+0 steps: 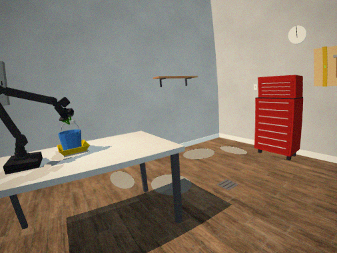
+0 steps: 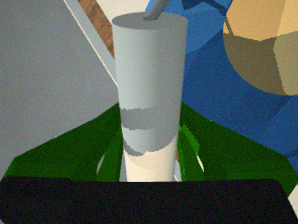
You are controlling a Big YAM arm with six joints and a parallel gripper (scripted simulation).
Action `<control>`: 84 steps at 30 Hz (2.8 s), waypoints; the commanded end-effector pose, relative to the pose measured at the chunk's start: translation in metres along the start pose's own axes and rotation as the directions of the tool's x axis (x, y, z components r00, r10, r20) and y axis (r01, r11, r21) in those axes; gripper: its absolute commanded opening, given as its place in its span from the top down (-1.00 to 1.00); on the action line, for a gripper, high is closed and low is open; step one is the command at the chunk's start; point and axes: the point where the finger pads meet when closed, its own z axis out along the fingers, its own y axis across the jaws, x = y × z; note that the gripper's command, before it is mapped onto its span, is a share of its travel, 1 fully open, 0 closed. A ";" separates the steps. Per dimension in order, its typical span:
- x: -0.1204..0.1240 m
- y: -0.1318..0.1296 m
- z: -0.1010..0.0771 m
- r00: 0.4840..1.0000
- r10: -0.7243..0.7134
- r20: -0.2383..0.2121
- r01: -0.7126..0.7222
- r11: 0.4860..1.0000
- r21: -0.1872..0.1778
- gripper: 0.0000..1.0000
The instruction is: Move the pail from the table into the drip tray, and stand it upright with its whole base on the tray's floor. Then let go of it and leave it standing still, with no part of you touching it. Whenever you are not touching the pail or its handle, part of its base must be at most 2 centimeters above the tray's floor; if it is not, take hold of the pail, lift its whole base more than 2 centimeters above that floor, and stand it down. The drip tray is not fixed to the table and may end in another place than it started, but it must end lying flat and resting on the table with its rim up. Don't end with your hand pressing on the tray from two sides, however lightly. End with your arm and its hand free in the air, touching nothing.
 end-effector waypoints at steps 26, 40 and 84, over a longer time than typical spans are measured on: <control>-0.008 0.024 -0.013 0.999 -0.023 0.028 0.024 0.999 -0.047 -0.37; -0.008 0.024 -0.013 0.999 -0.023 0.028 0.024 0.999 -0.047 -0.37; -0.012 0.033 -0.109 0.998 -0.038 0.054 0.042 0.997 -0.070 -0.37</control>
